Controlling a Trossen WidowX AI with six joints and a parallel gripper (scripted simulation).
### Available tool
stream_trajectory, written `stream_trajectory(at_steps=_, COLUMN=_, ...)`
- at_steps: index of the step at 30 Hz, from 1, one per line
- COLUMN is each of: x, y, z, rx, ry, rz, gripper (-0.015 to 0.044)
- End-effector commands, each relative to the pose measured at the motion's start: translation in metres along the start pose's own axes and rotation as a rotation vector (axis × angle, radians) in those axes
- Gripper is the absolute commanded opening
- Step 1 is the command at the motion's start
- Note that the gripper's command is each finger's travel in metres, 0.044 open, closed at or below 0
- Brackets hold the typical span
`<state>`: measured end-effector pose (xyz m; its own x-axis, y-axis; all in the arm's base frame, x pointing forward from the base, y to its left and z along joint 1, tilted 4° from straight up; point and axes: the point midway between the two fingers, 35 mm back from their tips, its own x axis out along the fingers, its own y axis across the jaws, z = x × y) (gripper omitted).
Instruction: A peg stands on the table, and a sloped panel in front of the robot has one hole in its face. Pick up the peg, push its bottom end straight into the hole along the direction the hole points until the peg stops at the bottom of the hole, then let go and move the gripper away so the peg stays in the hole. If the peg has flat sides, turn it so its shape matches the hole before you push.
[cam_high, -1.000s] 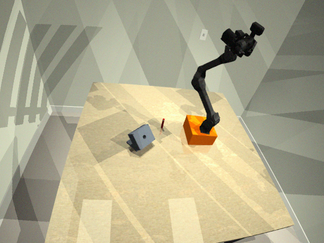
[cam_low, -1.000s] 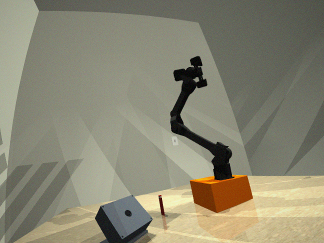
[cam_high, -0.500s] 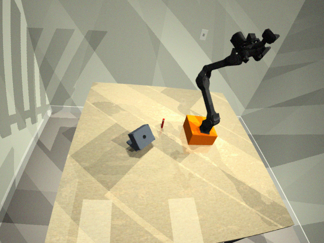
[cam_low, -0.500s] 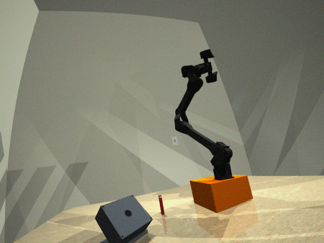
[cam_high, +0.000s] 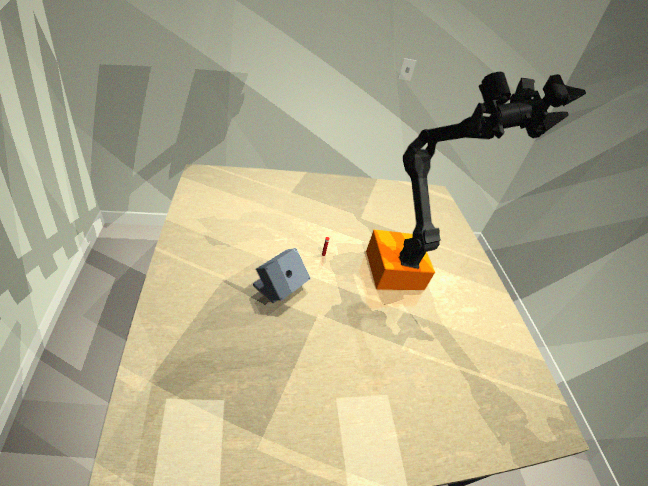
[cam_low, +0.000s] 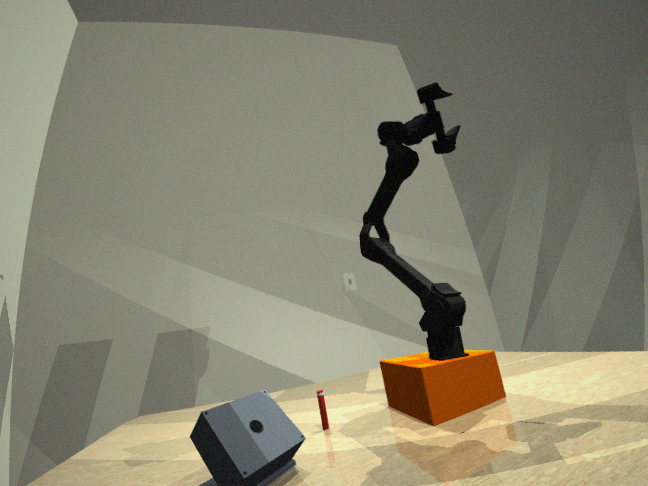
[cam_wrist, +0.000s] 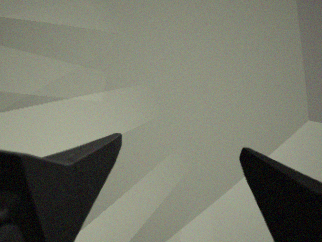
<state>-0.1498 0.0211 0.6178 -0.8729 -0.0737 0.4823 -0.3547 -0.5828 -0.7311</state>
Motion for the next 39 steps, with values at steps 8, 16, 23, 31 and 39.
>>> stream_trajectory(at_steps=8, x=-0.004, y=-0.025, z=-0.065, rx=0.011, ry=0.185, rz=-0.115, gripper=0.0440)
stream_trajectory(at_steps=16, x=-0.018, y=-0.044, z=-0.109, rx=0.040, ry=0.327, rz=-0.207, gripper=0.0440)
stream_trajectory(at_steps=23, x=-0.037, y=-0.061, z=-0.146, rx=0.066, ry=0.449, rz=-0.291, gripper=0.0440)
stream_trajectory(at_steps=31, x=-0.066, y=-0.080, z=-0.185, rx=0.098, ry=0.585, rz=-0.390, gripper=0.0440)
stream_trajectory(at_steps=39, x=-0.103, y=-0.097, z=-0.219, rx=0.129, ry=0.715, rz=-0.497, gripper=0.0440)
